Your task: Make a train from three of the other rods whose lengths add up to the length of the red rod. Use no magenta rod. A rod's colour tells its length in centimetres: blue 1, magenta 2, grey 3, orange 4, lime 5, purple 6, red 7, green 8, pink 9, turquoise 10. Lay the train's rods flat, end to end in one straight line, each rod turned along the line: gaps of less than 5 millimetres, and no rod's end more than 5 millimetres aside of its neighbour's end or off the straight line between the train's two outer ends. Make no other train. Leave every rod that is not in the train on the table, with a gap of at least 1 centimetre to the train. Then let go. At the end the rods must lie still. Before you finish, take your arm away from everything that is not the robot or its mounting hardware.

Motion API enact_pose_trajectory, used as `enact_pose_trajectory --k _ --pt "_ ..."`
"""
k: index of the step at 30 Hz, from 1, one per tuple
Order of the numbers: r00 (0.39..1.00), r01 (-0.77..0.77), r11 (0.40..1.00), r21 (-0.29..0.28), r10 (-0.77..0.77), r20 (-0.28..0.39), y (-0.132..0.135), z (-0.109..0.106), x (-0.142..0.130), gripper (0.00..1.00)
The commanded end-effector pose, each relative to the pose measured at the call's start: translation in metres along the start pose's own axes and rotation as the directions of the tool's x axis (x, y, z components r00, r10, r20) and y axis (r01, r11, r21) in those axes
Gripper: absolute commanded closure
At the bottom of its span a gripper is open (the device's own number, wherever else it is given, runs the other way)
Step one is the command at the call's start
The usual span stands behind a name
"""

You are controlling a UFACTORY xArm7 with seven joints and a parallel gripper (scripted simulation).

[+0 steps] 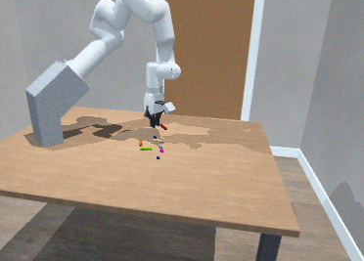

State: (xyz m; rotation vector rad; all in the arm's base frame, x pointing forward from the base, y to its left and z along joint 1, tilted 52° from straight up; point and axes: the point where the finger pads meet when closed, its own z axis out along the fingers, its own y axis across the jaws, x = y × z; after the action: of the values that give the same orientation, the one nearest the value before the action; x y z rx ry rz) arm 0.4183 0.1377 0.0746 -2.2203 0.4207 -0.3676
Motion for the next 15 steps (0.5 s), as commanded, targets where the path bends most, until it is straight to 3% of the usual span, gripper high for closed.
enact_pose_trajectory --k 1,10,11,15 --pt "1.000 -0.002 1.000 0.002 0.002 0.003 -0.0005 -0.0203 -0.0001 0.76" --pt "1.000 -0.002 1.000 0.002 0.002 0.003 -0.0005 -0.0289 0.0000 0.76" --pt "1.000 -0.002 1.000 0.002 0.002 0.003 -0.0005 -0.0289 0.0000 0.00" --pt "1.000 -0.002 1.000 0.002 0.002 0.003 -0.0005 -0.0289 0.0000 0.00"
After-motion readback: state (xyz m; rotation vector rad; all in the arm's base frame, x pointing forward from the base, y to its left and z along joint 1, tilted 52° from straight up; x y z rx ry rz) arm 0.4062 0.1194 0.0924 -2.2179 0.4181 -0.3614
